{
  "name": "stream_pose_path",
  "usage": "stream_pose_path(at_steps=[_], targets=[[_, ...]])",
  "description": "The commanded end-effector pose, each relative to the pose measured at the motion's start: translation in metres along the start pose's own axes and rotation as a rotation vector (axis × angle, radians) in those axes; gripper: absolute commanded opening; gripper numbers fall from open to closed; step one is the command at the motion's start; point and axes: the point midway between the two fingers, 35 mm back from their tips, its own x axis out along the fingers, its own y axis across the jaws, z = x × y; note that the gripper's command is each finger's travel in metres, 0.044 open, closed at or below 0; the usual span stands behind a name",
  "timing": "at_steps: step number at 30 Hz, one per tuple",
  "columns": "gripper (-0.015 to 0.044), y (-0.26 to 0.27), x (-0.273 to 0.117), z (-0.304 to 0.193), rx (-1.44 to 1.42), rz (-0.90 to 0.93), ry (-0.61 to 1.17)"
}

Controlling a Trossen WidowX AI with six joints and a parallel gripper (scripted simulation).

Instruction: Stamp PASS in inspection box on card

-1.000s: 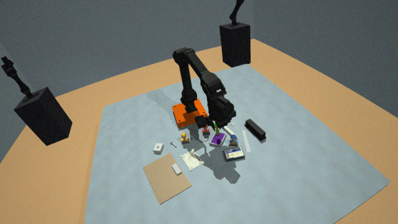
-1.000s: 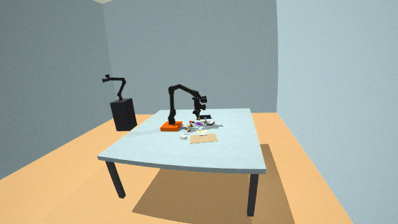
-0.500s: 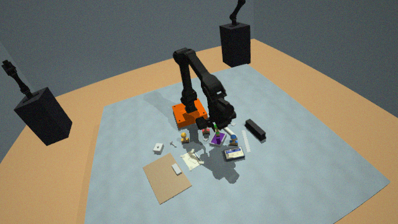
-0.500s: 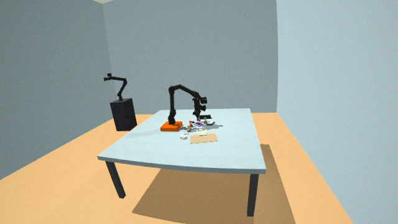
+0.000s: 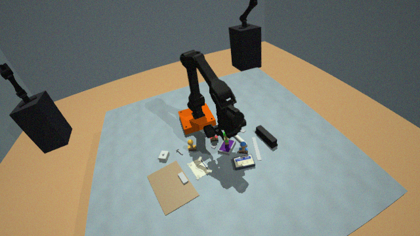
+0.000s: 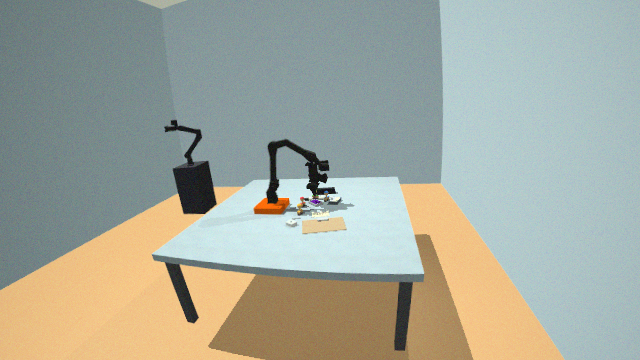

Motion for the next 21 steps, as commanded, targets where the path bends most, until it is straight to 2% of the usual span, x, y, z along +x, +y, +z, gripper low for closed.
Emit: stream_pose_path(at_steps=[1,21], targets=[[0.0,0.0,0.004,0.0,0.003,-0.003,0.002],[0.0,0.0,0.017,-0.001,0.001,-0.004,0.002]])
